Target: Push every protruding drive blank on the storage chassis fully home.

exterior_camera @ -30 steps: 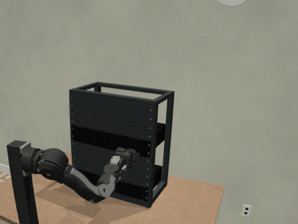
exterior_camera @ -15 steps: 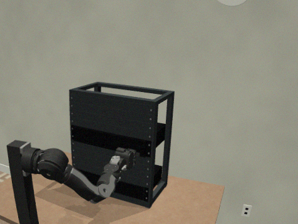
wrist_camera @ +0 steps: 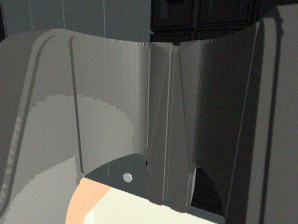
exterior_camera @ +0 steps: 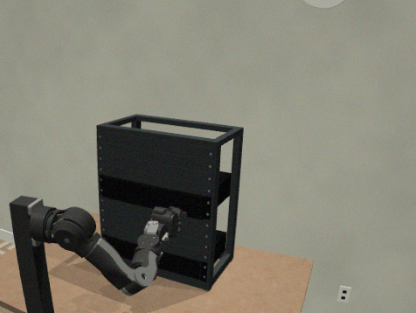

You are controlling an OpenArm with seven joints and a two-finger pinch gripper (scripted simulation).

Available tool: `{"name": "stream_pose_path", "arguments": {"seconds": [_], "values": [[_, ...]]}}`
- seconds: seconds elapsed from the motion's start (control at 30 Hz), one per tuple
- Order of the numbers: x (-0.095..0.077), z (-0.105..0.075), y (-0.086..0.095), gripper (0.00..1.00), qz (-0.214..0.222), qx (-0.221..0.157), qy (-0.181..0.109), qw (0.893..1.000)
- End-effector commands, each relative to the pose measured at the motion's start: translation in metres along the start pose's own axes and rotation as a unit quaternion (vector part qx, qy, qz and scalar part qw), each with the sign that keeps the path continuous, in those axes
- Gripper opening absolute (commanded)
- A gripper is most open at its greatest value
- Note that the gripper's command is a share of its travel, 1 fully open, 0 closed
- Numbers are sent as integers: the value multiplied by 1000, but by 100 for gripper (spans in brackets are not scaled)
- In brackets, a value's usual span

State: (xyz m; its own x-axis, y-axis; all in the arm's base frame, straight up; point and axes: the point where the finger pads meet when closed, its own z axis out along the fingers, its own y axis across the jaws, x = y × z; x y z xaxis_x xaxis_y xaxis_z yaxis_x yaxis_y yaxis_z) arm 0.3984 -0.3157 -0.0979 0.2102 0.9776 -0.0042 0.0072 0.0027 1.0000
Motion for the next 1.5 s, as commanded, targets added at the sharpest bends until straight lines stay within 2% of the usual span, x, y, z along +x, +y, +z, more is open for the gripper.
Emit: {"name": "stream_pose_path", "arguments": {"seconds": [0.0, 0.2, 0.37, 0.73, 0.9, 1.2, 1.47], "values": [[-3, -1, 4, 0, 3, -3, -7, 1000], [-3, -33, 5, 0, 3, -2, -7, 1000], [-3, -50, 5, 0, 3, -2, -7, 1000], [-3, -57, 5, 0, 3, -2, -7, 1000], [-10, -61, 11, 0, 2, -2, -7, 1000], [-12, -55, 10, 0, 4, 1, -8, 1000], [-13, -14, 10, 0, 4, 1, -8, 1000]]}}
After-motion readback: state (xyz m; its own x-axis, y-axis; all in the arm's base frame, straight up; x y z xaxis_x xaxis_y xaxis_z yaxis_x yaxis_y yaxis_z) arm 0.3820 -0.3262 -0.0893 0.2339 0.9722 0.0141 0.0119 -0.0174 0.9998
